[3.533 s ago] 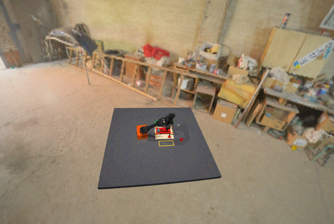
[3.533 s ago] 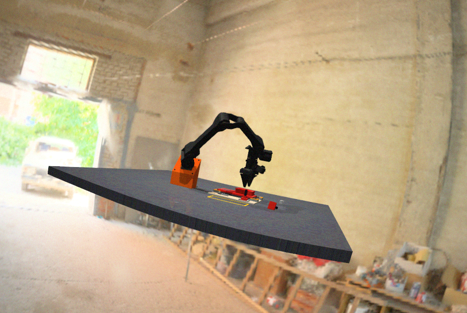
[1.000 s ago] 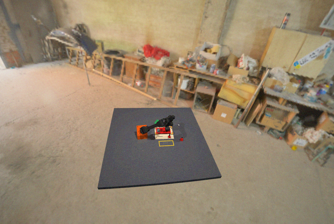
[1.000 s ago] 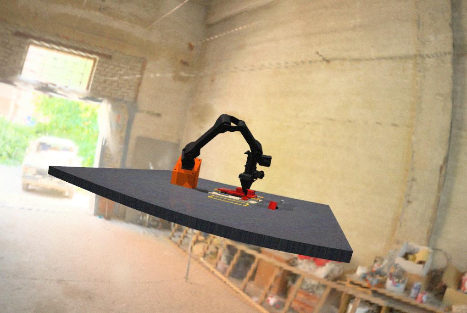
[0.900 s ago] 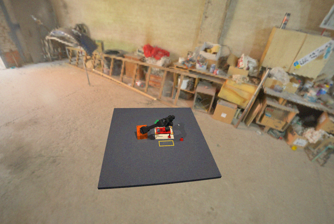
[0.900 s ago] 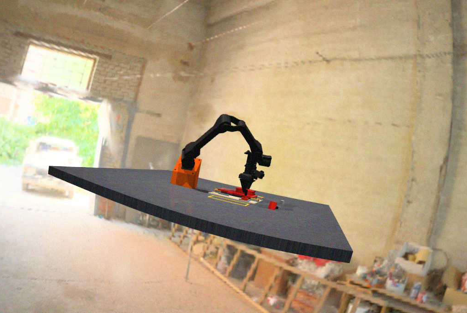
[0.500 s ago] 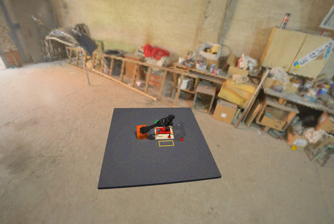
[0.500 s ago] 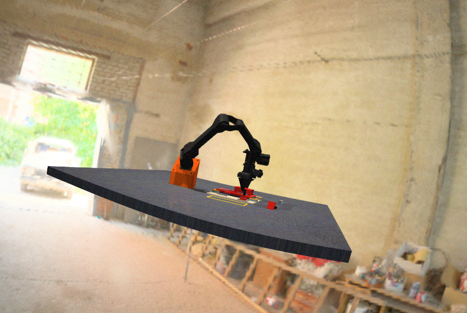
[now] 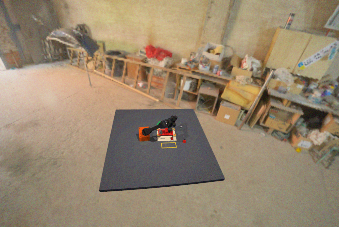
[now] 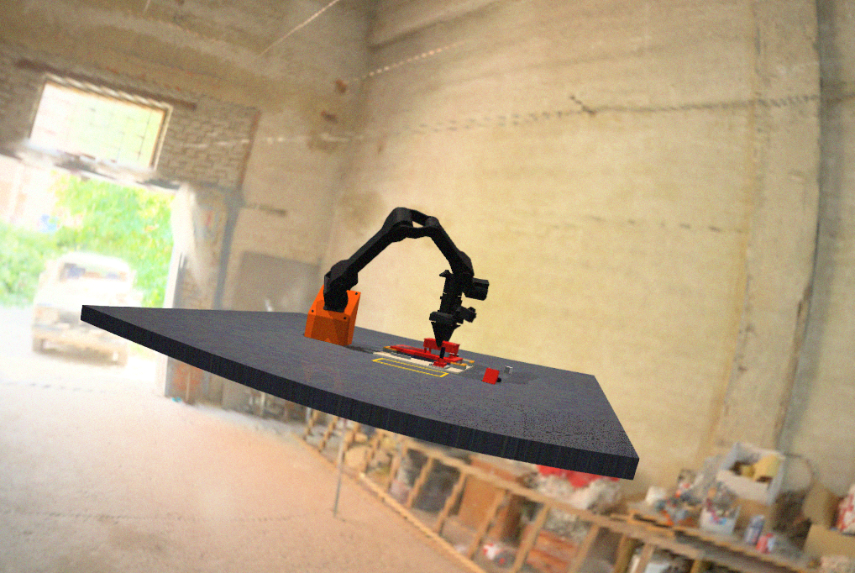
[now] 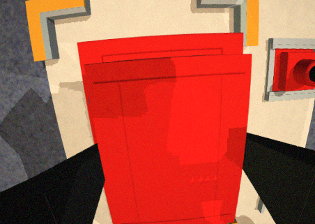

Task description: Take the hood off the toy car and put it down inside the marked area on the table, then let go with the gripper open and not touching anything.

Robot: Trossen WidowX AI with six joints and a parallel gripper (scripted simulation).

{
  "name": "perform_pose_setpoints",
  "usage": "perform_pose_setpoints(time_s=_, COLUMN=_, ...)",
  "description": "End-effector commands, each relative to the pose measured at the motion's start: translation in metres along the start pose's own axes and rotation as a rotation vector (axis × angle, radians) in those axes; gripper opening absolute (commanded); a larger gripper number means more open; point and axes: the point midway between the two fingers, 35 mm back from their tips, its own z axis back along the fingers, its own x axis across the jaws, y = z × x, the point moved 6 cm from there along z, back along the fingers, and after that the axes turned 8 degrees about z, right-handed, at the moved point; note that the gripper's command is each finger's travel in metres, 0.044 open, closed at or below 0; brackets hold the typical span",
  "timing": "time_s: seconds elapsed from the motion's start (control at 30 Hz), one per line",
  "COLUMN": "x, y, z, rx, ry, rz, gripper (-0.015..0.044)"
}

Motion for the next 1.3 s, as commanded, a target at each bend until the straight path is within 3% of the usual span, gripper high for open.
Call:
perform_pose_setpoints(time_s=0.0, x=0.000, y=-0.002, z=0.004, rx=-0.002, ry=-0.007, rz=-0.007, gripper=0.0000)
perform_pose_setpoints(time_s=0.4, x=0.000, y=-0.002, z=0.014, rx=-0.002, ry=-0.007, rz=-0.006, gripper=0.0000)
perform_pose_setpoints(time_s=0.77, x=0.000, y=-0.001, z=0.055, rx=-0.001, ry=-0.009, rz=-0.005, gripper=0.0000)
perform_pose_setpoints(time_s=1.27, x=-0.046, y=-0.002, z=0.052, rx=-0.001, ry=-0.013, rz=0.004, gripper=0.0000)
